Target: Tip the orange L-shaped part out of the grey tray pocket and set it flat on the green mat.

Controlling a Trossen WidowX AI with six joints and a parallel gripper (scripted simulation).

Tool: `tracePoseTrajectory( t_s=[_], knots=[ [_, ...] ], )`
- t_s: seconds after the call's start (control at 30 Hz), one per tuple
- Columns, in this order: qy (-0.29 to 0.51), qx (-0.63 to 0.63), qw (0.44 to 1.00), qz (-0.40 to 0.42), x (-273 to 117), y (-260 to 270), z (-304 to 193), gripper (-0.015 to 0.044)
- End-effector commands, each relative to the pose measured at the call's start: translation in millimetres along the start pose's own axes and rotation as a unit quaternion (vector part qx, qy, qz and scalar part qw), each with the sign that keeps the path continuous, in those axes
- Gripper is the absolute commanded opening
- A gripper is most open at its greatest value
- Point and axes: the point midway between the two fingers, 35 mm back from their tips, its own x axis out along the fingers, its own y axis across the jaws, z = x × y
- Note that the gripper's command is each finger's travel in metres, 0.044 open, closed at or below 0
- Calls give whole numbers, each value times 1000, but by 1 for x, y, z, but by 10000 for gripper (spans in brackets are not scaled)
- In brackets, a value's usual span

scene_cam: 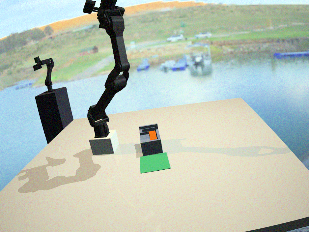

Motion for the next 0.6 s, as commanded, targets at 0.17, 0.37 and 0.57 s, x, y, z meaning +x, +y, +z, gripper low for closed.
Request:
tracePoseTrajectory(
  t_s=[0.17, 0.37, 0.57],
  knots=[
    [34, -66, 996, -49, 21, 16, -32, 242],
    [116, -162, 966, -163, 67, 7, -99, 180],
    [210, -215, 909, -289, 97, -50, -162, 180]
  ],
)
